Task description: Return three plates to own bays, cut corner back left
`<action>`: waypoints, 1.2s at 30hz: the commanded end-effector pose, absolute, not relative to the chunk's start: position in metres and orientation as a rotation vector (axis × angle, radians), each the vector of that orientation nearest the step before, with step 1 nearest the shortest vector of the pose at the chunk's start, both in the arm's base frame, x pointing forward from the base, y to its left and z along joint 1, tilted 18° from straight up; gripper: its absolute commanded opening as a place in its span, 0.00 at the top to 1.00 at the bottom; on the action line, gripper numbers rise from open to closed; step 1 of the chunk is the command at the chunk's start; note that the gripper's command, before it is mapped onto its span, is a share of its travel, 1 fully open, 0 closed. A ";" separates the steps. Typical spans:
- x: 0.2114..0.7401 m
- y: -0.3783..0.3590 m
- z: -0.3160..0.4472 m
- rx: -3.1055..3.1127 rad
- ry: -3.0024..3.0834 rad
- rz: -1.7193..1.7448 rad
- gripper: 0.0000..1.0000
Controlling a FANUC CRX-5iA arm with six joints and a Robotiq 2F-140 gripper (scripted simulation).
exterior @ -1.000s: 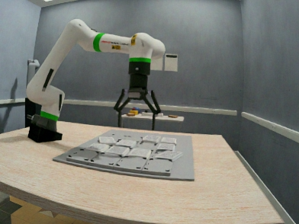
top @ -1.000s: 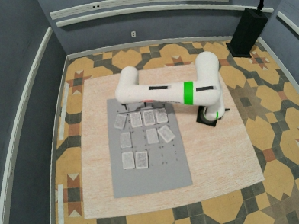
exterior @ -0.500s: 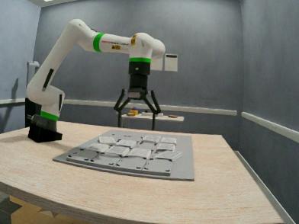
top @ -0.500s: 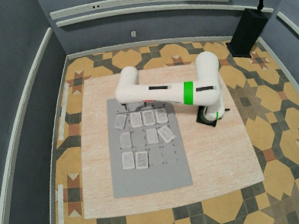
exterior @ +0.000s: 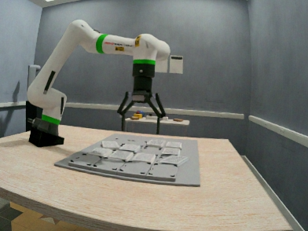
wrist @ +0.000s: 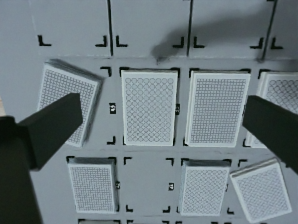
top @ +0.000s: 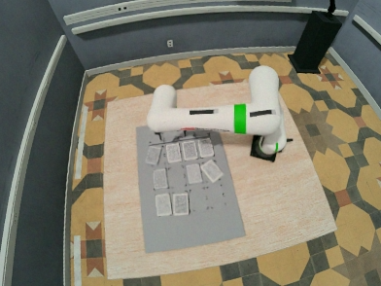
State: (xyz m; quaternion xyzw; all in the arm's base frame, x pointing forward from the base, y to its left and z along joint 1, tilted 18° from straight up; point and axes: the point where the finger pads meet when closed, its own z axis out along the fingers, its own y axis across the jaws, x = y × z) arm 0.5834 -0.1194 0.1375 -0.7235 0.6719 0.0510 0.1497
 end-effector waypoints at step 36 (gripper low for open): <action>0.689 -0.115 0.155 -2.078 1.931 0.143 0.00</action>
